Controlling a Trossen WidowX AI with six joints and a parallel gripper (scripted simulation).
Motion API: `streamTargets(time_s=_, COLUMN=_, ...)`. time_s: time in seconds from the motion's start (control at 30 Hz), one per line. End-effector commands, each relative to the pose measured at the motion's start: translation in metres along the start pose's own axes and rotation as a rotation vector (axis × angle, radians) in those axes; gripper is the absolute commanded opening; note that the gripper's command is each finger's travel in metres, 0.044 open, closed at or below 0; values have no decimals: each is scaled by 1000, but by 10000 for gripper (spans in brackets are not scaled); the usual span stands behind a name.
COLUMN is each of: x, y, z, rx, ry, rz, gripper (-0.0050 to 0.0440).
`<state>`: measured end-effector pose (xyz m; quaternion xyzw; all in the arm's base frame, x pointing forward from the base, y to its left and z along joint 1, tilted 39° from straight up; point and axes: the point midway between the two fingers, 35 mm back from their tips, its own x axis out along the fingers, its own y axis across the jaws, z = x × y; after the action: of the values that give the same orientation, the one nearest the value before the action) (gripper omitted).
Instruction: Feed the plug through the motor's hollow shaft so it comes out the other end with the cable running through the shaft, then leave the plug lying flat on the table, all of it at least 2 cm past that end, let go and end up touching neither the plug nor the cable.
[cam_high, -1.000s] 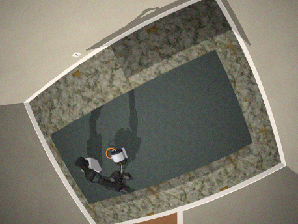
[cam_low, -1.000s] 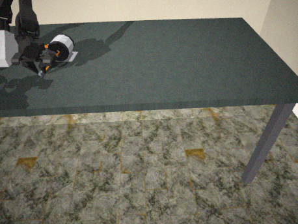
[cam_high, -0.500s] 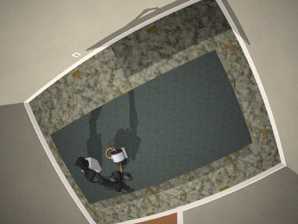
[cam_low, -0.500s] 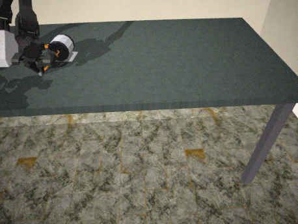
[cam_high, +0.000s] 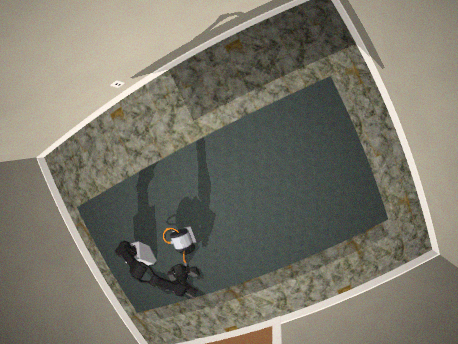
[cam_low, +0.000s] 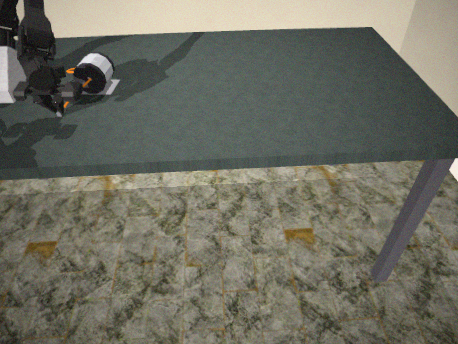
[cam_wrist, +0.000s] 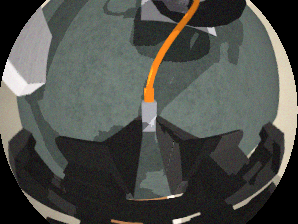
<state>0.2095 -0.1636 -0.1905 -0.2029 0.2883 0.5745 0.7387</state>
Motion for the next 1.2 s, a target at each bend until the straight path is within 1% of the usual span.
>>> streamTargets(time_s=0.0, x=2, y=8, z=-6, rx=3, ry=-5, rz=9, gripper=0)
streamTargets(time_s=0.27, x=0, y=24, z=-18, rx=5, ry=-9, rz=9, gripper=0)
streamTargets(time_s=0.6, x=-2, y=22, z=-17, rx=5, ry=-6, rz=0, gripper=0)
streamTargets(time_s=1.17, x=1, y=21, z=-17, rx=5, ry=-9, rz=9, gripper=0)
